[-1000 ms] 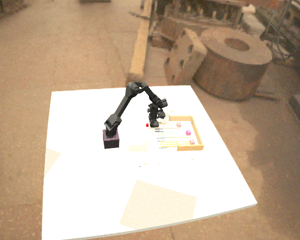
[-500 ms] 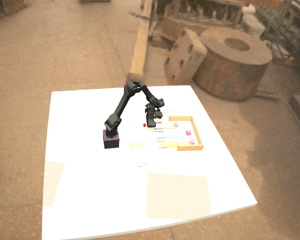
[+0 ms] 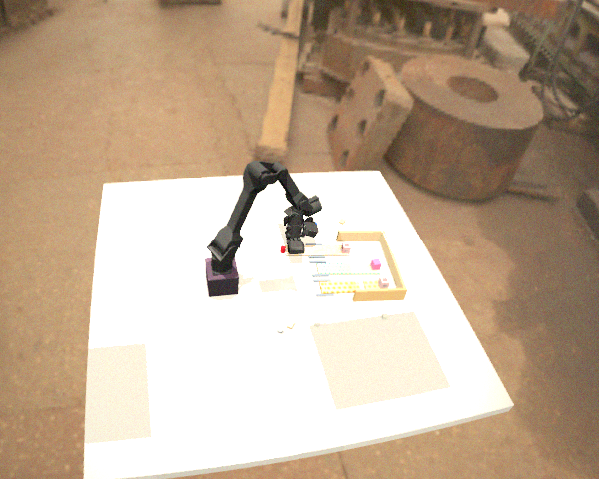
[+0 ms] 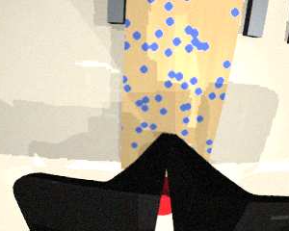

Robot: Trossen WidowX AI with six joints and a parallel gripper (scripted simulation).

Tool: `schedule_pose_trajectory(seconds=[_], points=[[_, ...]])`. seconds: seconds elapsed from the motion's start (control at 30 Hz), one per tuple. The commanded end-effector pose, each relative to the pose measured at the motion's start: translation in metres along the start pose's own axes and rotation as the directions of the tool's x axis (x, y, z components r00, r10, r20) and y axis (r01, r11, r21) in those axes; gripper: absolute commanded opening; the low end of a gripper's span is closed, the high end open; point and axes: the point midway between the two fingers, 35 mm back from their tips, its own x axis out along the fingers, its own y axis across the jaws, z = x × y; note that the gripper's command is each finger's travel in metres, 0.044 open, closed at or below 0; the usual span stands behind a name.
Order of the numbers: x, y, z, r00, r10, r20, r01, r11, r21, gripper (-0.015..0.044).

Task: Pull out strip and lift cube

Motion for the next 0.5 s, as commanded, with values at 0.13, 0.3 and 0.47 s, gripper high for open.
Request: schedule_pose_trajectory(seconds=[0.13,0.3,0.47], points=[[0.005,-0.002,-0.02,1.0,-0.011,-0.029,0.011,1.0,-0.002,0.0],[0.005,-0.003,-0.028,0.999,-0.011,-0.03,0.011,1.0,-0.002,0.0],[0.005,-0.003,-0.036,0.999,-0.011,-0.03,0.011,1.0,-0.002,0.0]])
